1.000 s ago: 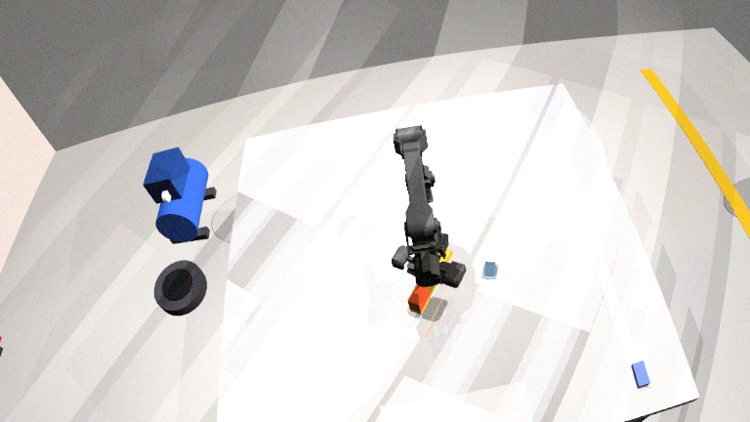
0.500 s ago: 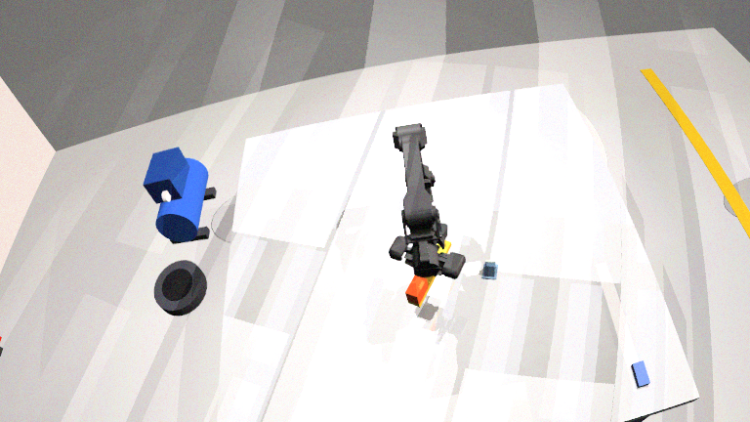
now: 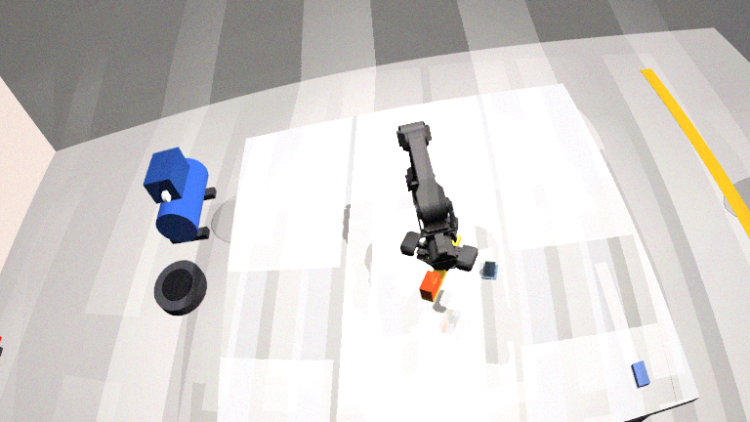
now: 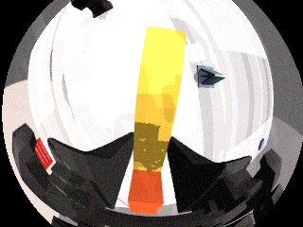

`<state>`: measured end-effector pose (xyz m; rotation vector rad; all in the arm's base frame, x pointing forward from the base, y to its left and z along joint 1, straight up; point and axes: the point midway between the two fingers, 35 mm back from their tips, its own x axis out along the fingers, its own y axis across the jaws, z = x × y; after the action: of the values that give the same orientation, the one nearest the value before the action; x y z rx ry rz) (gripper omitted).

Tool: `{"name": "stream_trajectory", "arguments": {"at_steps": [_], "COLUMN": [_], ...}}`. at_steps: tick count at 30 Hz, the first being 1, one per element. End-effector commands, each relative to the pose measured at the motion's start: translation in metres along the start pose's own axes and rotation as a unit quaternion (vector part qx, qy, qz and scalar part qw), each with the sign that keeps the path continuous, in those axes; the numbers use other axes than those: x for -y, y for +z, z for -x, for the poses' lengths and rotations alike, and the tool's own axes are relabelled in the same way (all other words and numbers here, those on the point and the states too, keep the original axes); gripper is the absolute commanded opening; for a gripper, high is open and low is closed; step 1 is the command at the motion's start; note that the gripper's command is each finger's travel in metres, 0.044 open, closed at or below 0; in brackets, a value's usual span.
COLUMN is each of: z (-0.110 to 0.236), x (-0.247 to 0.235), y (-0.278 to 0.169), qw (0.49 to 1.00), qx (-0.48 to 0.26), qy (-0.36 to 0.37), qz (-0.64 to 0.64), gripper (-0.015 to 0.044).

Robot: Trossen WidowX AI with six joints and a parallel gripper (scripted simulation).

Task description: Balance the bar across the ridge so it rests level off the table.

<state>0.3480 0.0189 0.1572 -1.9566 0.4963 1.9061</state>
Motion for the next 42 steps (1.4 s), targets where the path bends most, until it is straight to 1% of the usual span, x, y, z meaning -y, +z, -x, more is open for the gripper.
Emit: {"name": "stream_trajectory", "arguments": {"at_steps": [1,27,37,42], "z": [0.002,0.004,0.005,0.004], "x": [0.015,0.083,0.101,0.102], "y": [0.01,0.083,0.115,0.117], "qw": [1.0,0.997,0.995,0.995], "qx": [-0.002,0.001,0.003,0.003], "qy": [-0.002,-0.005,-0.006,-0.006], "qz": [0.009,0.073,0.097,0.099], "gripper": [0.0,0.0,0.0,0.0]}}
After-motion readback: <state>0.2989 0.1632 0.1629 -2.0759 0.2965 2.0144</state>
